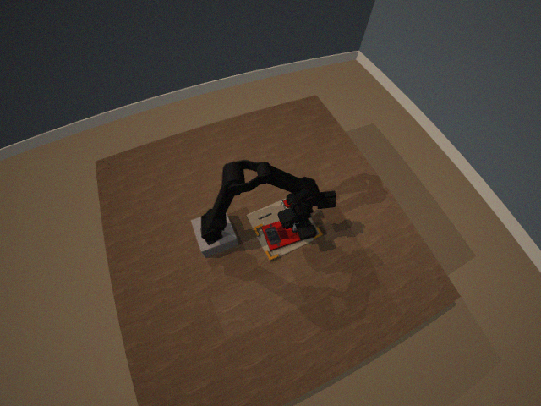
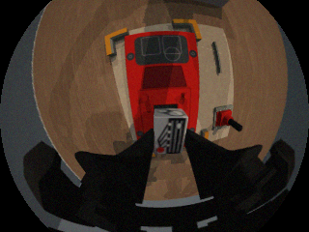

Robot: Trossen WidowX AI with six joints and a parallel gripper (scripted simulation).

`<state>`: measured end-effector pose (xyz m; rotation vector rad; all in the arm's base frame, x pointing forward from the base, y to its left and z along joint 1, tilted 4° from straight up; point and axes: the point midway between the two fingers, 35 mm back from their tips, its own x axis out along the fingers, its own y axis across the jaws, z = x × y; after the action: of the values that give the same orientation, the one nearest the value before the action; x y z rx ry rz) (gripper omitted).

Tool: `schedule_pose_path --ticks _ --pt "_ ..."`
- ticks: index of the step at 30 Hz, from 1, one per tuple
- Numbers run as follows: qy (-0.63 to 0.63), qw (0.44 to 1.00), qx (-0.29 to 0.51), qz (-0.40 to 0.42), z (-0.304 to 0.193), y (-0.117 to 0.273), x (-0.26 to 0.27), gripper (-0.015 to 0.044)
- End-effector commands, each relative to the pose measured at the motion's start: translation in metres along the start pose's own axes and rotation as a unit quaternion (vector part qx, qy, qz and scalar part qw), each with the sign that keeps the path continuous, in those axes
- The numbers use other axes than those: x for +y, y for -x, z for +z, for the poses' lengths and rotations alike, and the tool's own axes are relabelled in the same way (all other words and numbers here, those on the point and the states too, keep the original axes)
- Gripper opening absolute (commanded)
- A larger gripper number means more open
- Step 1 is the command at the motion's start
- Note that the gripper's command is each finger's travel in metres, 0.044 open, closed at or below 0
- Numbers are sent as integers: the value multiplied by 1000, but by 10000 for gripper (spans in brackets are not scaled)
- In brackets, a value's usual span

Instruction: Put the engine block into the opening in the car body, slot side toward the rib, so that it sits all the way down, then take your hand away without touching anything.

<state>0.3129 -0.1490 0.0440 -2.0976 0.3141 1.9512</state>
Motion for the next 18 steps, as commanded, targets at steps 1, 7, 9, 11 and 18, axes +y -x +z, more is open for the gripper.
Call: schedule_pose_path --ticks 1,7,9,11,18 --pt "40 999 2 -2 -1 1 -1 158" --pt "113 994 2 -2 -2 1 -1 158" --pt "105 994 2 -2 -2 1 0 158" --pt "100 995 2 -2 -2 1 0 158" --pt "27 1000 2 -2 -2 1 0 158"
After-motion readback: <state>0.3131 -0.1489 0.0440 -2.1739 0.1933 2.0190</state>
